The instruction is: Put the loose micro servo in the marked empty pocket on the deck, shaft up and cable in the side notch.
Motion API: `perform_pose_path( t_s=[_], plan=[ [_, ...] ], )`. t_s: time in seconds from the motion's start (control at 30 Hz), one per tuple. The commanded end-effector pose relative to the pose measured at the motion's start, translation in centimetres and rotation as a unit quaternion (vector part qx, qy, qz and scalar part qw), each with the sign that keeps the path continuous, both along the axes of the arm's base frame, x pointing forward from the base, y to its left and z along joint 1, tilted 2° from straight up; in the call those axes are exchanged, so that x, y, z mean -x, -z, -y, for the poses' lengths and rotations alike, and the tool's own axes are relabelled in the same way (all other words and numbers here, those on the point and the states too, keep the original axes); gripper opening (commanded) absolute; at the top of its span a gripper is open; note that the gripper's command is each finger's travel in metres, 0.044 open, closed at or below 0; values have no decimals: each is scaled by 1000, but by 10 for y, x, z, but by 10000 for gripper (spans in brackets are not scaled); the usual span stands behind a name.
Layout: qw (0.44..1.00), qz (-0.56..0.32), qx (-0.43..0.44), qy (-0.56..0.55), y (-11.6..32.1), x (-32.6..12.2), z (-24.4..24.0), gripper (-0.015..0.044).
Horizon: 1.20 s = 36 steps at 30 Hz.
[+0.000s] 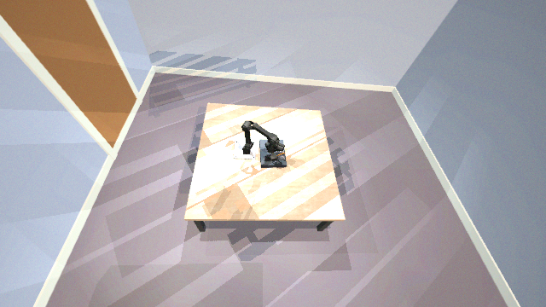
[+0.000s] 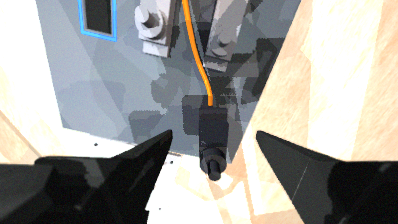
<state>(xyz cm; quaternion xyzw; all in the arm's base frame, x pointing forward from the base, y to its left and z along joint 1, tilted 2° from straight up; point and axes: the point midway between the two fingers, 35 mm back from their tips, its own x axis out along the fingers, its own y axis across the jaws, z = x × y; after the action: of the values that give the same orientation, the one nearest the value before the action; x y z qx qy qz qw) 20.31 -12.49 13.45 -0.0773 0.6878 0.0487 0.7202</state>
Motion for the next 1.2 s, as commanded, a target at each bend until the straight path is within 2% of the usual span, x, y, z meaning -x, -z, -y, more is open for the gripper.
perform_pose_path(
  t_s=[0.0,0.4,0.6,0.7,0.93,1.17],
  plan=[
    [1000,0,-2,-2,5,0,0,440],
    [1000,0,-2,-2,5,0,0,125],
    [1000,0,-2,-2,5,0,0,85],
    [1000,0,-2,-2,1,0,-1,6],
    [1000,0,-2,-2,-24,3,-3,0],
    [1000,0,-2,-2,-25,2,-2,0]
  ],
)
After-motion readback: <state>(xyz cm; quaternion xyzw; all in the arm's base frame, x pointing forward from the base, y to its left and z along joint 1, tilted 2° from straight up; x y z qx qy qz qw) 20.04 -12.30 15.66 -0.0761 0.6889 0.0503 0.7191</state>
